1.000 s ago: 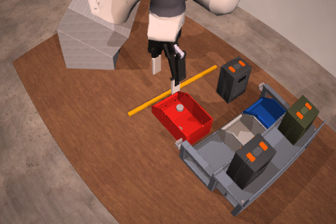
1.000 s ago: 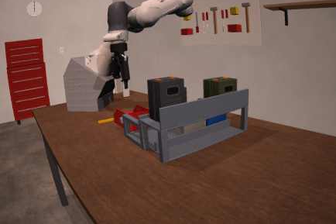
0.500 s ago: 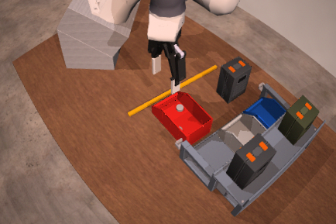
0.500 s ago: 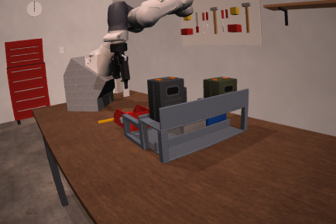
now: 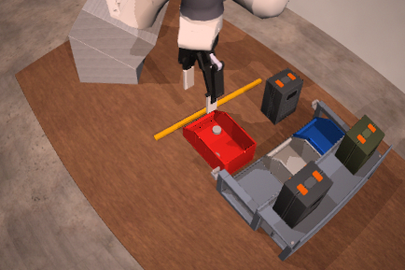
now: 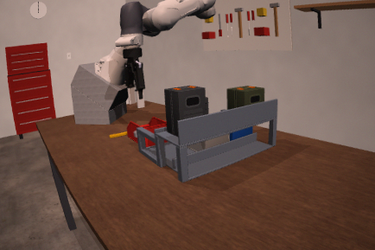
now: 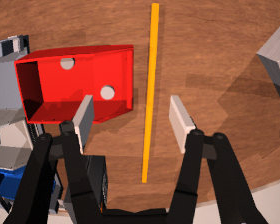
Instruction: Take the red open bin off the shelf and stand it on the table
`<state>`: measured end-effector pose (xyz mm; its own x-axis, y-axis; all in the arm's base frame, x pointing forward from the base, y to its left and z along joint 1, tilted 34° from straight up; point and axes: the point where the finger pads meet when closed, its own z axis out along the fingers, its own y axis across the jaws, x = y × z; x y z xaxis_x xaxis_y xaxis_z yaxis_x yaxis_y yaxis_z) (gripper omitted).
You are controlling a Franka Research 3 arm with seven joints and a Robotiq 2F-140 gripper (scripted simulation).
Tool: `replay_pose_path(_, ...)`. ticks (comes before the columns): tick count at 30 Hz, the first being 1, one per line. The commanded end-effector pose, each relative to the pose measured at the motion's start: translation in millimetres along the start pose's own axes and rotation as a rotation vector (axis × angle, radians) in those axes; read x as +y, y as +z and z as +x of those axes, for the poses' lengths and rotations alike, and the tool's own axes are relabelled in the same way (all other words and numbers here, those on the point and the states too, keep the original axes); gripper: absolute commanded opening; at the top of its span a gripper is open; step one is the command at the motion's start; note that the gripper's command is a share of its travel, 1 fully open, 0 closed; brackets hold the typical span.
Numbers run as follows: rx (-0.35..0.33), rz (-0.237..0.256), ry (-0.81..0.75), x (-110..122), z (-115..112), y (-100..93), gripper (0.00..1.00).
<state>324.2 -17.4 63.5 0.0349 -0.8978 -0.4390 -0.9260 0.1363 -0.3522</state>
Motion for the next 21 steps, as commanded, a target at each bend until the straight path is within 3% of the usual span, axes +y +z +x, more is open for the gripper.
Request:
replay_pose_path(1, 0.017, 0.021, -0.002, 2.7, -0.4, -0.2, 0.57)
replay_pose_path(2, 0.003, 0.004, 0.000, 0.5, -0.1, -0.1, 0.57)
replay_pose_path(6, 0.017, 0.021, -0.002, 2.7, -0.4, -0.2, 0.57)
replay_pose_path(21, 0.010, 0.013, -0.001, 1.6, -0.2, -0.2, 0.57)
